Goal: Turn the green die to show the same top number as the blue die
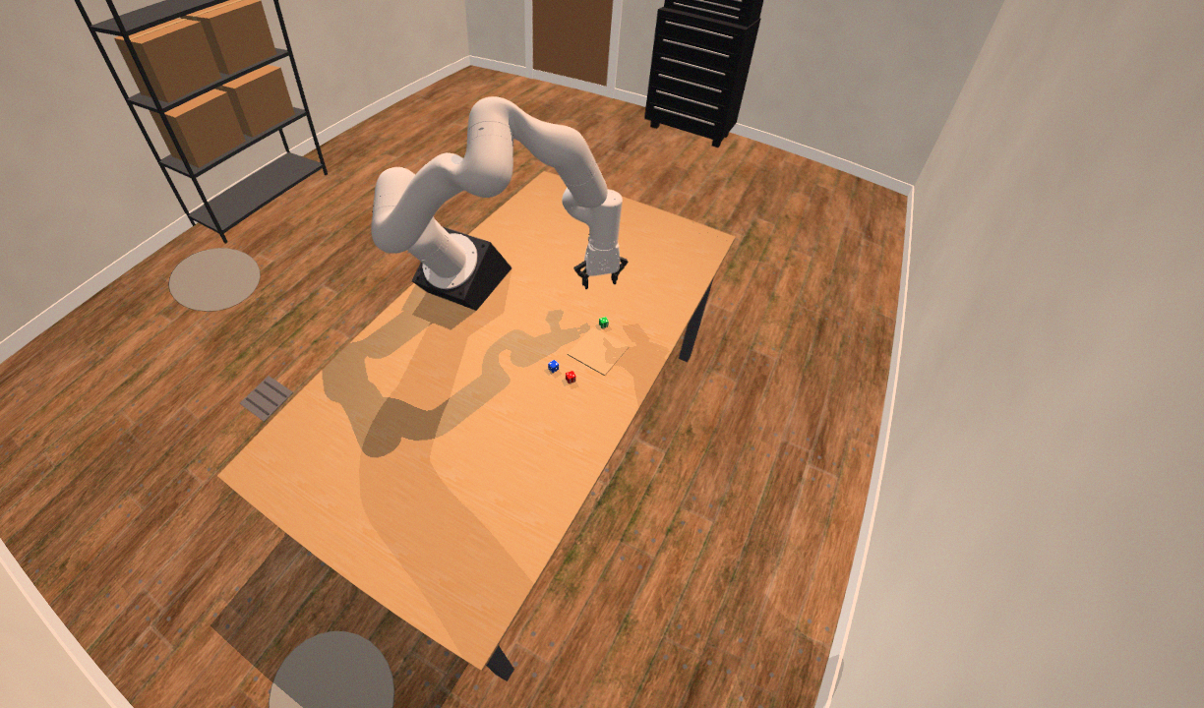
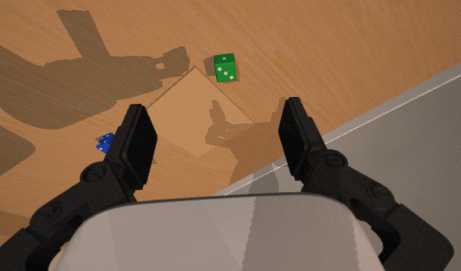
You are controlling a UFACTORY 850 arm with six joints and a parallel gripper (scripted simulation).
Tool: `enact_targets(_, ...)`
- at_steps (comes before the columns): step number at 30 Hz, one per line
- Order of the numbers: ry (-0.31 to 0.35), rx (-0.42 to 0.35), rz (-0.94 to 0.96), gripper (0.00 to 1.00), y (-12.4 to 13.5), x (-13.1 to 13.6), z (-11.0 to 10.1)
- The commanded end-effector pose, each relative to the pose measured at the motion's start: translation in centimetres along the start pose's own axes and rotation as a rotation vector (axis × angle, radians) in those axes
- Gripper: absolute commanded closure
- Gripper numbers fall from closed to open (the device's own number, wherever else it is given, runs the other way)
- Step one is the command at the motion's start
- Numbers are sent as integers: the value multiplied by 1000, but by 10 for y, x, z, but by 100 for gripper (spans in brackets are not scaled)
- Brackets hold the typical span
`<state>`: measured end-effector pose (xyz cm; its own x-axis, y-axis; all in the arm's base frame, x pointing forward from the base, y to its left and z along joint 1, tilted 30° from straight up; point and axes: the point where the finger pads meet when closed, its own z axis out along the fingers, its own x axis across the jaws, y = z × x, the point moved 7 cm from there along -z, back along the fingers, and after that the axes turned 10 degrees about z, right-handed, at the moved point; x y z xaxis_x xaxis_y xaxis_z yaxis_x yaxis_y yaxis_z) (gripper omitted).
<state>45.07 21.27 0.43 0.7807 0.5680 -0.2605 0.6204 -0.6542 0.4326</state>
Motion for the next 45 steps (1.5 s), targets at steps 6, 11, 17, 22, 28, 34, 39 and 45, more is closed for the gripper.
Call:
enact_targets(6, 2, 0, -18, 0, 8, 4, -1)
enact_targets(11, 2, 0, -87, 0, 38, 16, 4)
enact_targets(17, 2, 0, -88, 0, 39, 16, 4)
enact_targets(22, 2, 0, -88, 0, 39, 16, 4)
enact_targets(28, 2, 0, -88, 0, 39, 16, 4)
enact_targets(34, 2, -1, -131, 0, 39, 16, 6)
enact_targets(39, 2, -1, -330, 0, 39, 16, 12)
enact_targets(45, 1, -2, -491, 0, 39, 15, 17)
